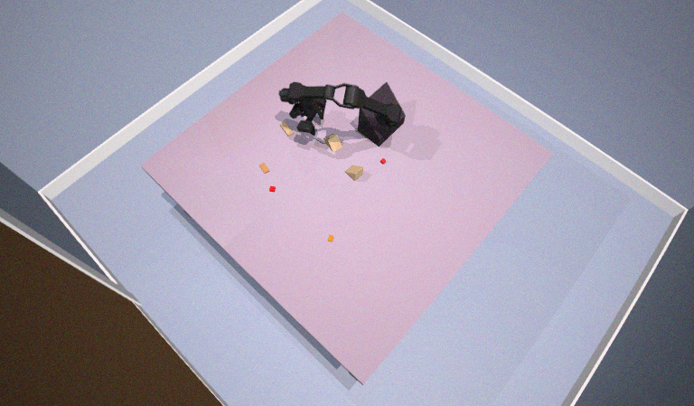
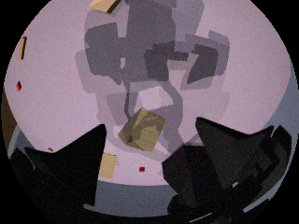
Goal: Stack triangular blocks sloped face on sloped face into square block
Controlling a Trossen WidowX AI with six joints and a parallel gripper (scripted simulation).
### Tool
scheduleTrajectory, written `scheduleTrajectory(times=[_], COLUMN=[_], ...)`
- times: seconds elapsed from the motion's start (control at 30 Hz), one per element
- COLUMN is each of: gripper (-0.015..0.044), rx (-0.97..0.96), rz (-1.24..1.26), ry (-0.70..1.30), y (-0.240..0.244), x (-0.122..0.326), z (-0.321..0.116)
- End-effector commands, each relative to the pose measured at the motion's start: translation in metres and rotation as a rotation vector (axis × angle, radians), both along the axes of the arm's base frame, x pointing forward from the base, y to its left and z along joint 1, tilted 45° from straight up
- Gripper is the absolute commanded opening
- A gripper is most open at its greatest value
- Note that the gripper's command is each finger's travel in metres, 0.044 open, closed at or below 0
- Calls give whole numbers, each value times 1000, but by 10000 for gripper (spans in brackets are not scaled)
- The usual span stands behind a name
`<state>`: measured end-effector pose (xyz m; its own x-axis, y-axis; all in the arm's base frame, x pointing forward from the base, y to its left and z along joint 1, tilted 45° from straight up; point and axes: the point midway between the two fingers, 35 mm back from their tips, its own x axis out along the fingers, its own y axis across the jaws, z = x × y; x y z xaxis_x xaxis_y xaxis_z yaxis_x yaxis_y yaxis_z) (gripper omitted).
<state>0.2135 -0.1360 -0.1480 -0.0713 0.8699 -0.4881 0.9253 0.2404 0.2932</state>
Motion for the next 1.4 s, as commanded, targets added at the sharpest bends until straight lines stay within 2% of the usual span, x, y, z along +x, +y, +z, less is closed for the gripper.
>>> scheduleTrajectory(times=[0.0,0.1,0.37,0.73,1.1,1.37], gripper=[440,440,440,440,440,230], rx=[294,415,416,490,493,491], rz=[-336,-451,-450,-416,-414,-408], ry=[275,374,375,469,476,471], y=[-2,-4,-3,82,87,86], x=[-36,-47,-46,-22,-22,-22], z=[14,19,19,5,5,5])
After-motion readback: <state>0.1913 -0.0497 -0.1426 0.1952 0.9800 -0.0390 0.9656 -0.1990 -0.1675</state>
